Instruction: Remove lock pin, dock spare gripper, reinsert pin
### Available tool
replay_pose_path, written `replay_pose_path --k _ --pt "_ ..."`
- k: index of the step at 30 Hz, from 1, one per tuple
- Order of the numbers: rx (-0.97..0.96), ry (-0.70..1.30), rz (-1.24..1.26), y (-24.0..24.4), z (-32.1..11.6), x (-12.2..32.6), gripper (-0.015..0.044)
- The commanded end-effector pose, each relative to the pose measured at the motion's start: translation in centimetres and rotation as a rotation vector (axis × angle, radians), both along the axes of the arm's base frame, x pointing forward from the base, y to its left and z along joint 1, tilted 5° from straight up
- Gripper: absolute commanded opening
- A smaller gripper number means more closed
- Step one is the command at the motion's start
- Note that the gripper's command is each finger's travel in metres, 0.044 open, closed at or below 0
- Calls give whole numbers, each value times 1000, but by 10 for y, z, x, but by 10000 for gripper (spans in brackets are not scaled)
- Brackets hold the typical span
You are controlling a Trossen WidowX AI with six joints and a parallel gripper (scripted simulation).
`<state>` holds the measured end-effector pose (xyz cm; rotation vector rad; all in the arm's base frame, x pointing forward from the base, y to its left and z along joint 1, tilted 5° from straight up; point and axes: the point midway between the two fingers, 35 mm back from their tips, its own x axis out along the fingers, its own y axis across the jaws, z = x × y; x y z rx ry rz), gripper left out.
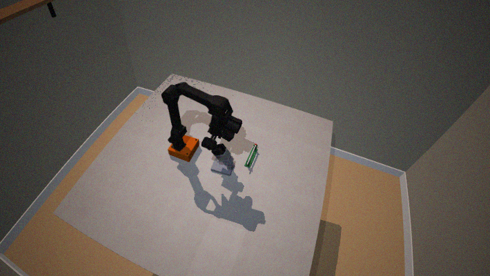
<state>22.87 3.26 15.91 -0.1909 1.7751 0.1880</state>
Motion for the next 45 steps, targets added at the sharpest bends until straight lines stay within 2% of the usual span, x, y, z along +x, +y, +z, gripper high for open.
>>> replay_pose_path --k 1,25,30,33,40,42,45 --pt "4 -29 2 0 8 0 440" --pt "30 -217 2 0 50 0 440" --pt "26 -188 0 0 42 0 440" --pt "28 -188 0 16 43 1 361" --pt "35 -186 -1 99 46 -12 180" --pt "36 -185 -1 120 47 -14 180" --pt "37 -185 -1 128 47 -15 180"
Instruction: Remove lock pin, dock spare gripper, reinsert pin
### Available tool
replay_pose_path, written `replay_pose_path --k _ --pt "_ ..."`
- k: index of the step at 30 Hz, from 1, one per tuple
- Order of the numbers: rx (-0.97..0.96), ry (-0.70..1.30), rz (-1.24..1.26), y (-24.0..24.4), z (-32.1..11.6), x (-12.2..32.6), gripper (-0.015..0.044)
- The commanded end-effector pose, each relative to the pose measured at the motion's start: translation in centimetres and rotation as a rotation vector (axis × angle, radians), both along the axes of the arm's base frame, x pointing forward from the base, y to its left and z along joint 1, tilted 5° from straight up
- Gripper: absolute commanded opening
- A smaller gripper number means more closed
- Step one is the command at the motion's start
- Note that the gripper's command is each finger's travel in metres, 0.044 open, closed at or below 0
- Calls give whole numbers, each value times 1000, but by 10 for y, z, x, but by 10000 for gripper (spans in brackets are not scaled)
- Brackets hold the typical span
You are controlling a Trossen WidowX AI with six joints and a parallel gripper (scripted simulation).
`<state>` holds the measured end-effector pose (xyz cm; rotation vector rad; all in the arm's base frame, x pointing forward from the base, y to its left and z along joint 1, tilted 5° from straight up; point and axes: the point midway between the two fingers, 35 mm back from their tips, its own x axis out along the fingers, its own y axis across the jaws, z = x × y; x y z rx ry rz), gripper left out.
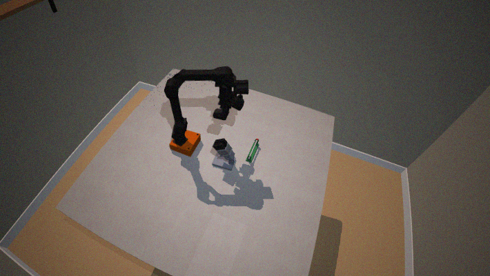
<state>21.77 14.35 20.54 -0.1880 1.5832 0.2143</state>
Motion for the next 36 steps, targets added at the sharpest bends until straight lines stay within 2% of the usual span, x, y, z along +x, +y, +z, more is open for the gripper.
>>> replay_pose_path --k 1,5,15,23,26,36 --pt "-4 2 -20 17 0 -4 180" --pt "-11 1 33 20 -1 3 180" --pt "-115 50 835 46 -50 109 180" --pt "-146 113 1200 50 -88 152 180" --pt "-168 149 1429 50 -97 157 180" --pt "-173 158 1482 50 -99 158 180"
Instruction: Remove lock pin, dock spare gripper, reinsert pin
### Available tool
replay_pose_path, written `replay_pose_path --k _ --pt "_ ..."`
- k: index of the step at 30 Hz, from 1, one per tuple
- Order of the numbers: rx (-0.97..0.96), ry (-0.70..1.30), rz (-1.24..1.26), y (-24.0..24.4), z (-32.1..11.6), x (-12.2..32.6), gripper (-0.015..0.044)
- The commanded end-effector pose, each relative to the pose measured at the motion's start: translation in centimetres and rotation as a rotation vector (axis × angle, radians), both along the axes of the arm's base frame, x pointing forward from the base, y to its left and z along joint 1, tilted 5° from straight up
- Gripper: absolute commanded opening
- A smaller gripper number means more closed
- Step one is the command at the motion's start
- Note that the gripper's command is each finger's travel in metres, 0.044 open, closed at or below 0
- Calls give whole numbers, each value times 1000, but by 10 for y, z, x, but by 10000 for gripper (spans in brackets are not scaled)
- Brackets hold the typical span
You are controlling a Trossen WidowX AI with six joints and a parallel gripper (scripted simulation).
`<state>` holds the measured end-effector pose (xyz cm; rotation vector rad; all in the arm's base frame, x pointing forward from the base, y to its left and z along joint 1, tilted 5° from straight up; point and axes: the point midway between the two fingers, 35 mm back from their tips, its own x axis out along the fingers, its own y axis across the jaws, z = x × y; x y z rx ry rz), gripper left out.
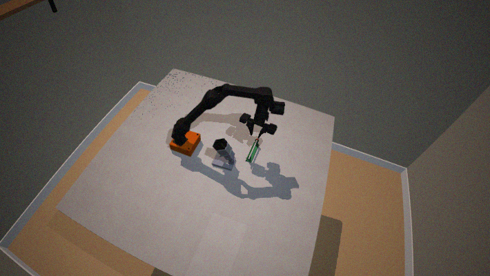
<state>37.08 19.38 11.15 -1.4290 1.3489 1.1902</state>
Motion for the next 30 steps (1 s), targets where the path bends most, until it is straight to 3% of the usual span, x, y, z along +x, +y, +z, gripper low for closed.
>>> replay_pose_path --k 1,8,23,30 --pt "-12 12 74 0 -5 5 180" --pt "-12 12 74 0 -10 6 180" --pt "-10 10 75 1 -78 1 180" --pt "-10 10 75 1 -85 1 180"
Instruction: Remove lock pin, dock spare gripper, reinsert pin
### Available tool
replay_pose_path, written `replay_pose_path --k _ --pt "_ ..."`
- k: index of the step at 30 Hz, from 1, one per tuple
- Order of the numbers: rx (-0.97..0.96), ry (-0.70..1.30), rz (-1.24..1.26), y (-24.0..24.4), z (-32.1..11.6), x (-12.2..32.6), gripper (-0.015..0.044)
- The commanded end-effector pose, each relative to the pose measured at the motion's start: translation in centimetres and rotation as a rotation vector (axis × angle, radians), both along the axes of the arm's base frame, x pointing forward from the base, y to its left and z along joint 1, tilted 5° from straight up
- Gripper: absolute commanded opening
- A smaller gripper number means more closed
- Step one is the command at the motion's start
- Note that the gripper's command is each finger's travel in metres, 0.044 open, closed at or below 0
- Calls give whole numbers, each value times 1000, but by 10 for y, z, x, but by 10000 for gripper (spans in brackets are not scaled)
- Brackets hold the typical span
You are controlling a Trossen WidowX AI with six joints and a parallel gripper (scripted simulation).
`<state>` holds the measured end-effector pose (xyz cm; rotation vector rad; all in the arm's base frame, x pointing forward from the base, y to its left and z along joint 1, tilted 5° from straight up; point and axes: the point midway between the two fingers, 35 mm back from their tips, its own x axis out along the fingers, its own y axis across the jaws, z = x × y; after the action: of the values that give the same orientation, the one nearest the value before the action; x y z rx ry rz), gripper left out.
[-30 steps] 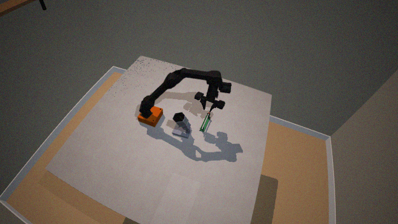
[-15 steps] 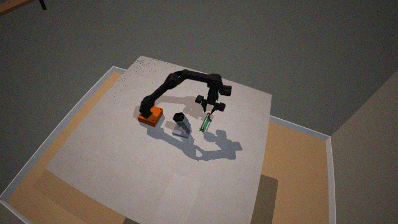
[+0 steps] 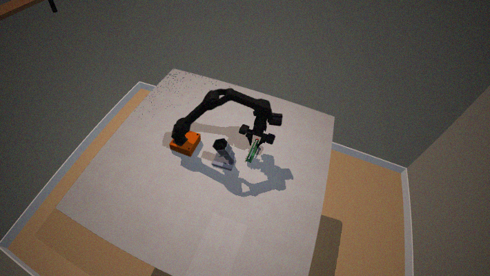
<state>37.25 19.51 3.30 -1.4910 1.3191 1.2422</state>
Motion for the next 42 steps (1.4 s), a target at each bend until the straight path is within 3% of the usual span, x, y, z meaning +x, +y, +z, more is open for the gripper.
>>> replay_pose_path --k 1,36,42 --pt "-3 0 1 0 -8 0 180" --pt "-3 0 1 -1 -57 -4 180" --pt "-3 0 1 -1 -57 -4 23"
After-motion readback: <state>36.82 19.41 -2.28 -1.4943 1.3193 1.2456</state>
